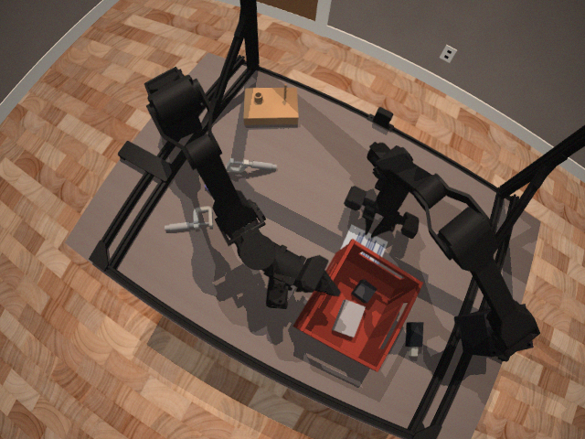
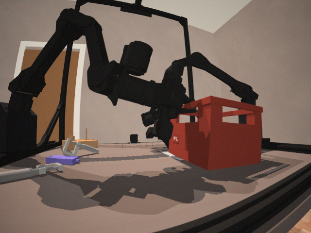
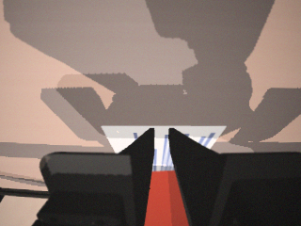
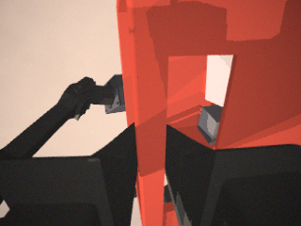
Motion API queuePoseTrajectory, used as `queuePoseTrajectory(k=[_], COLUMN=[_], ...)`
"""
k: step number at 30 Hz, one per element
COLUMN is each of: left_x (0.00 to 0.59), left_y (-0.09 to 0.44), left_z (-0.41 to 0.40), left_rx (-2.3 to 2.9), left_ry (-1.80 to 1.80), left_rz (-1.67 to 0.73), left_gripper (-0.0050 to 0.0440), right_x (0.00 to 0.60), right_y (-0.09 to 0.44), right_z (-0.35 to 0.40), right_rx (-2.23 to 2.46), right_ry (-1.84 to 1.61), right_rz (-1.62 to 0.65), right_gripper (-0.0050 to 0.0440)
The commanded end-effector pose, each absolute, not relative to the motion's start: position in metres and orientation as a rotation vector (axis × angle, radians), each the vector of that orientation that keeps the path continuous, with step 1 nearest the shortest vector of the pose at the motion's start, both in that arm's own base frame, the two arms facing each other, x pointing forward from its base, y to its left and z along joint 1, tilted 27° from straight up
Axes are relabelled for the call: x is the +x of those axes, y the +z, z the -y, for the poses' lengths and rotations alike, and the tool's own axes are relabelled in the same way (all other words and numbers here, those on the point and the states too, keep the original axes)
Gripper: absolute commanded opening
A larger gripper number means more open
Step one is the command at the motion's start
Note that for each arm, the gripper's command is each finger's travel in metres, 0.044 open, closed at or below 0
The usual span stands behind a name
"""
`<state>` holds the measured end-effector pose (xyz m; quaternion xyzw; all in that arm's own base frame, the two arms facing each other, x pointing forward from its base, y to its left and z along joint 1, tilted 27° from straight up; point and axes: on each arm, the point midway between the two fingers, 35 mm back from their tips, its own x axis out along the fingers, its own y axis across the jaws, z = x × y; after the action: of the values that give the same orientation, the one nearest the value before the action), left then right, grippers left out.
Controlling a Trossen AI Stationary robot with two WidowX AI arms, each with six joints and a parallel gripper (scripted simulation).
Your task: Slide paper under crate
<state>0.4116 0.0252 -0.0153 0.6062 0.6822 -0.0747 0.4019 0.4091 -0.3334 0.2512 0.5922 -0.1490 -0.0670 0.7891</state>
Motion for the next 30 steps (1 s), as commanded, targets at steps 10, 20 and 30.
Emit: queuePoseTrajectory(k=[10, 20, 30], left_x=[0.409, 0.408, 0.405], left_y=[-0.018, -0.016, -0.014], left_z=[-0.035, -0.041, -0.049], left_rx=[1.532, 1.532, 1.532], left_ry=[-0.193, -0.193, -0.193], left_rz=[-1.729, -1.729, -1.729], left_gripper=[0.0060, 0.0060, 0.0060], right_x=[0.407, 0.407, 0.407], right_y=[0.271, 0.271, 0.271], right_z=[0.328, 0.328, 0.328], right_rx=[1.256, 1.256, 1.256], right_ry=[-0.105, -0.105, -0.105], right_rz=[0.346, 0.346, 0.346], right_gripper=[0.0000, 0.0000, 0.0000])
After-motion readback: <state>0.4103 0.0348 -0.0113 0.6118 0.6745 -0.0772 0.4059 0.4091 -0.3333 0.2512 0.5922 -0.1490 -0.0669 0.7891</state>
